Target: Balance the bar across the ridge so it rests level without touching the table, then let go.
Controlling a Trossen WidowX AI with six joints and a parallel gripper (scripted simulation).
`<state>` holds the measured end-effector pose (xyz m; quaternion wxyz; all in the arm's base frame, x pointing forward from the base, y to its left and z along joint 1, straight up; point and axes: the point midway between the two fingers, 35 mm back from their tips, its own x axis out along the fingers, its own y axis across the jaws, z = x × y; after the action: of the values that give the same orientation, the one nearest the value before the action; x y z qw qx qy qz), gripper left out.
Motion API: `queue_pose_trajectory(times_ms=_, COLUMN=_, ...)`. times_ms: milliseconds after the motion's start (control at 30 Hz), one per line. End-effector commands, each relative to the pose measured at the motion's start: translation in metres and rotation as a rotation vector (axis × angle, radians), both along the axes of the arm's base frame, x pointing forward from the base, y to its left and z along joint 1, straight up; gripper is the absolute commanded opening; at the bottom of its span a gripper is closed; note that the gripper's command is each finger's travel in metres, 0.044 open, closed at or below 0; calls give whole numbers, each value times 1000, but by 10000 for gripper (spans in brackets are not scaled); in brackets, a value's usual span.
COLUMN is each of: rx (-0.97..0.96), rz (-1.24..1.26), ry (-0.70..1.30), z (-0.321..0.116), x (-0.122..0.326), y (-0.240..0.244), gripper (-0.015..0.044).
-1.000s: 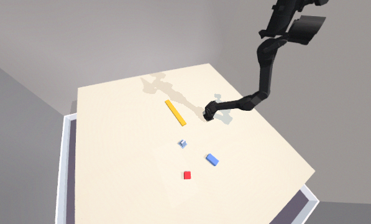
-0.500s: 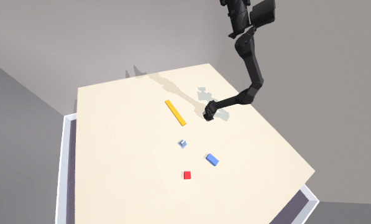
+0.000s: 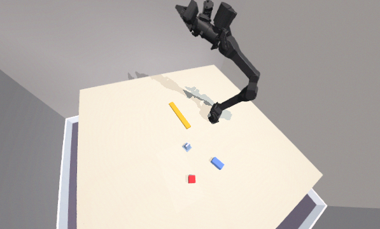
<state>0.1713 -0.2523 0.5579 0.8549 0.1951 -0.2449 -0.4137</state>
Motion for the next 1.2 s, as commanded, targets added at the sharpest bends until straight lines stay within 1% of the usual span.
queue_pose_trajectory(times_ms=0, rx=215, rz=30, ry=103, z=-67, x=30, y=-25, gripper=315)
queue_pose_trajectory(times_ms=167, rx=432, rz=78, ry=235, z=-140, x=61, y=-34, gripper=315)
queue_pose_trajectory(times_ms=333, rx=653, rz=117, ry=384, z=-215, x=83, y=-28, gripper=315)
queue_pose_trajectory(times_ms=533, rx=911, rz=143, ry=582, z=-301, x=94, y=-4, gripper=315)
queue_pose_trajectory(times_ms=733, rx=1155, rz=143, ry=798, z=-374, x=87, y=33, gripper=315)
queue_pose_trajectory(times_ms=967, rx=1410, rz=104, ry=1067, z=-435, x=61, y=83, gripper=315)
queue_pose_trajectory(times_ms=1167, rx=1433, rz=98, ry=1094, z=-439, x=58, y=88, gripper=315)
